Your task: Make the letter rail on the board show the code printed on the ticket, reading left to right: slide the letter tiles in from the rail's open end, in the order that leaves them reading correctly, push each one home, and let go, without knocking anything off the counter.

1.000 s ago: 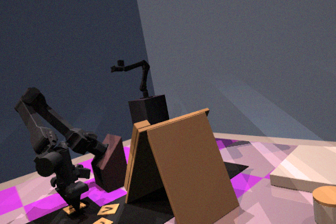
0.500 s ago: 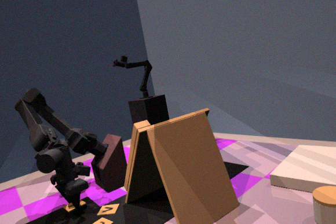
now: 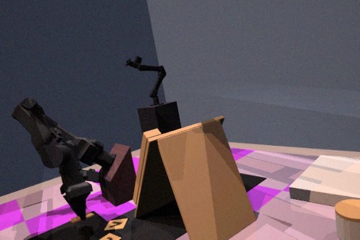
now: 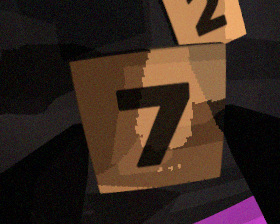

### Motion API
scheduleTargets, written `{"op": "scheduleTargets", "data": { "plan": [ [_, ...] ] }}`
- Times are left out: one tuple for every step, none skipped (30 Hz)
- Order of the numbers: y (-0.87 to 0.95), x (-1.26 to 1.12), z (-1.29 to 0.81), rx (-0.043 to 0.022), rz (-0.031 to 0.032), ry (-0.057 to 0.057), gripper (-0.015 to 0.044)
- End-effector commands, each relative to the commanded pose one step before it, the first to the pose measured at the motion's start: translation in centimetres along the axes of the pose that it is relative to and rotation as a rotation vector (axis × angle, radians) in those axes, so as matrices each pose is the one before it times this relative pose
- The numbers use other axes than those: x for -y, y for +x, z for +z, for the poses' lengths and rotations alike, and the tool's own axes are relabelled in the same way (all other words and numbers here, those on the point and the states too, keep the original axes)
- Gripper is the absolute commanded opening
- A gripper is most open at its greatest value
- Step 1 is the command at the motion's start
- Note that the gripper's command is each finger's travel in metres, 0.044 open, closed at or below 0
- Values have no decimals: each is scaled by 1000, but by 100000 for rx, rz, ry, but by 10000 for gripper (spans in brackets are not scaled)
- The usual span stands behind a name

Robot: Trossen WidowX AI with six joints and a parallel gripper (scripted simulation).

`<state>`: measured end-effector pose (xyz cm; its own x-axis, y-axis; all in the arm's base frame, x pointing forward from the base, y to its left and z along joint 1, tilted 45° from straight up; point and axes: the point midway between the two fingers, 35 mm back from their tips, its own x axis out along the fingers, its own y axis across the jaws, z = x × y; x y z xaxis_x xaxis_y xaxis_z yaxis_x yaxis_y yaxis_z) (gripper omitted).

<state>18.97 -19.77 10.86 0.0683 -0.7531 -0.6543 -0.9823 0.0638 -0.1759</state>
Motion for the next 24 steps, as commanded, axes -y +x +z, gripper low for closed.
{"op": "scheduleTargets", "data": {
  "plan": [
    [-955,2221,143,-862,-5850,5627,0],
    [-256,606,122,-38,-1640,1455,0],
    [-258,605,140,7,-1643,1466,0],
    [-259,603,158,52,-1644,1475,0],
    [-261,601,176,97,-1643,1485,0],
    [-263,598,194,142,-1641,1495,0],
    [-264,594,211,188,-1638,1504,0],
    [-266,590,229,232,-1633,1514,0],
    [-268,586,247,277,-1627,1524,0],
    [-270,581,265,322,-1620,1534,0],
    [-272,575,282,366,-1612,1543,0],
    [-266,561,304,412,-1567,1548,0],
    [-269,556,323,457,-1562,1564,0],
    [-271,549,340,499,-1550,1573,0],
    [-273,541,357,542,-1537,1583,0],
    [-275,533,373,584,-1523,1592,0],
    [-277,524,390,625,-1507,1602,0],
    [-279,514,406,666,-1491,1612,0],
    [-281,505,422,707,-1473,1621,0],
    [-283,494,437,747,-1454,1631,0],
    [-285,483,453,787,-1434,1640,0],
    [-266,475,384,798,-1449,2313,0],
    [-273,473,408,861,-1450,2369,0],
    [-274,461,424,907,-1421,2378,0]
  ]
}}
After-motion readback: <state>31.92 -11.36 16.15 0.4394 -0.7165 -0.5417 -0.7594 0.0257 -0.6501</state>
